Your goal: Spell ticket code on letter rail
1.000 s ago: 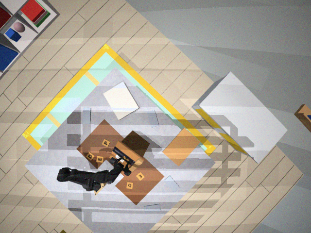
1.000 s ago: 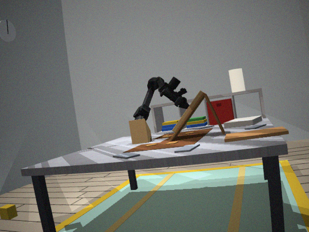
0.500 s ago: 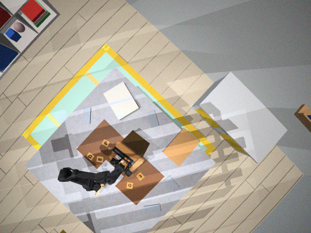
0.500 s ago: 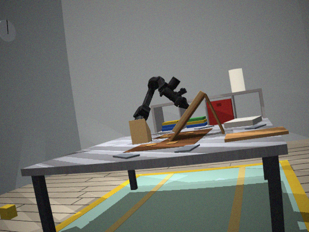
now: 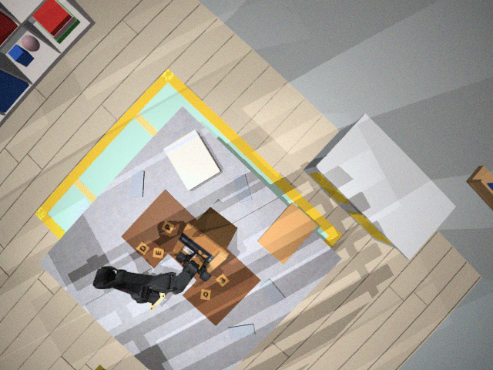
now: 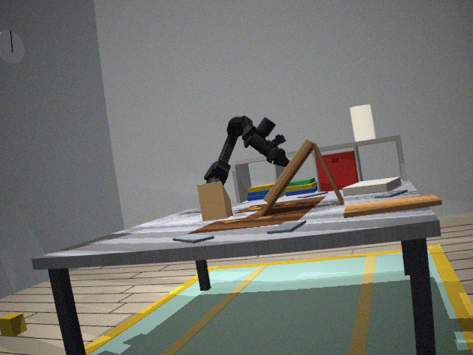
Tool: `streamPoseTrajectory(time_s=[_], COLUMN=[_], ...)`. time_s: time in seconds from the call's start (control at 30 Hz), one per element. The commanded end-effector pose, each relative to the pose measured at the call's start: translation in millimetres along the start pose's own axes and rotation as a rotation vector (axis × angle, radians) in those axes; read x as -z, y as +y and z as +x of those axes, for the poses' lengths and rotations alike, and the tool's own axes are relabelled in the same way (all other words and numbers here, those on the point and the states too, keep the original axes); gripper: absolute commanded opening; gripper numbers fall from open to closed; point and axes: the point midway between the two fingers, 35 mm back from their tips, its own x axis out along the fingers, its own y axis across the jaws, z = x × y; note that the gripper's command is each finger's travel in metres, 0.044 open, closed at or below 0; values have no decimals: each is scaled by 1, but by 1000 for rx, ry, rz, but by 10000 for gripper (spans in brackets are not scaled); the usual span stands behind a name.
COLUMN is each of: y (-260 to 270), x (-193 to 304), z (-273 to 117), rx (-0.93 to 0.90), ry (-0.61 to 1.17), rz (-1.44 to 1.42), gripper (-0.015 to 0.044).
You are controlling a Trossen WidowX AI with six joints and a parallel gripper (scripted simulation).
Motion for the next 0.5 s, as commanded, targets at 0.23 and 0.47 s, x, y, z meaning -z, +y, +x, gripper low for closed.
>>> streamPoseTrajectory(time_s=[0.23,0.47], y=[-2,-3], x=[0,0], z=[0,-4], rx=[0,-5], ry=[0,2], rz=[0,0], gripper=[105,289])
